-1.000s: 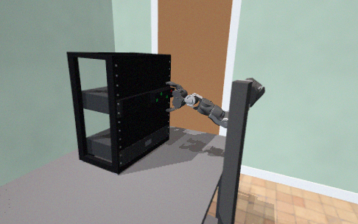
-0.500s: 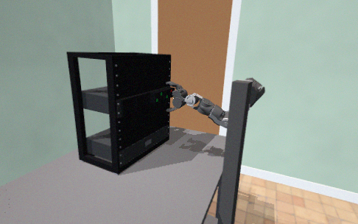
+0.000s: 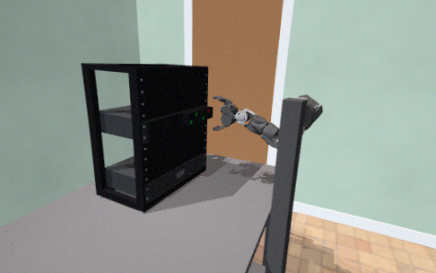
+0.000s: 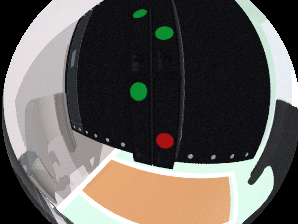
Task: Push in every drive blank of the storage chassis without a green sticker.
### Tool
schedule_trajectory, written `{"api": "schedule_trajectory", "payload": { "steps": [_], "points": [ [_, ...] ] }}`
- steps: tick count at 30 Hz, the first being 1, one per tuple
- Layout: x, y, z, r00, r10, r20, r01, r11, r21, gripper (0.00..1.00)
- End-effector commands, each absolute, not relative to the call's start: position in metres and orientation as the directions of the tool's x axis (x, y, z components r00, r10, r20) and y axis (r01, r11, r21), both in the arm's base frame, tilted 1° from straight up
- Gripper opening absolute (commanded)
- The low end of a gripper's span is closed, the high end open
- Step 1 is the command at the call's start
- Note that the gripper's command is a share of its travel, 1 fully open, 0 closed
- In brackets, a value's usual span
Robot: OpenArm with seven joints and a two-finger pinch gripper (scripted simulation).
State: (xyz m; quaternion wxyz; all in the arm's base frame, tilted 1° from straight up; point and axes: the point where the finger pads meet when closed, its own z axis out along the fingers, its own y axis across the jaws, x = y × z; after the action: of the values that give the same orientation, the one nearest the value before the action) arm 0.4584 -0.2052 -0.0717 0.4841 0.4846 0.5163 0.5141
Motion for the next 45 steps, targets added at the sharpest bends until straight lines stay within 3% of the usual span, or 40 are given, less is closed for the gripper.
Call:
{"api": "schedule_trajectory", "payload": {
  "steps": [1, 45],
  "points": [
    [0.4579, -0.2141, -0.0684, -0.065, 0.998, -0.001, -0.008, 0.0, 1.0, 1.0],
    [0.4576, -0.2185, -0.0668, -0.066, 0.998, -0.002, -0.011, 0.001, 1.0, 1.0]
  ]
}}
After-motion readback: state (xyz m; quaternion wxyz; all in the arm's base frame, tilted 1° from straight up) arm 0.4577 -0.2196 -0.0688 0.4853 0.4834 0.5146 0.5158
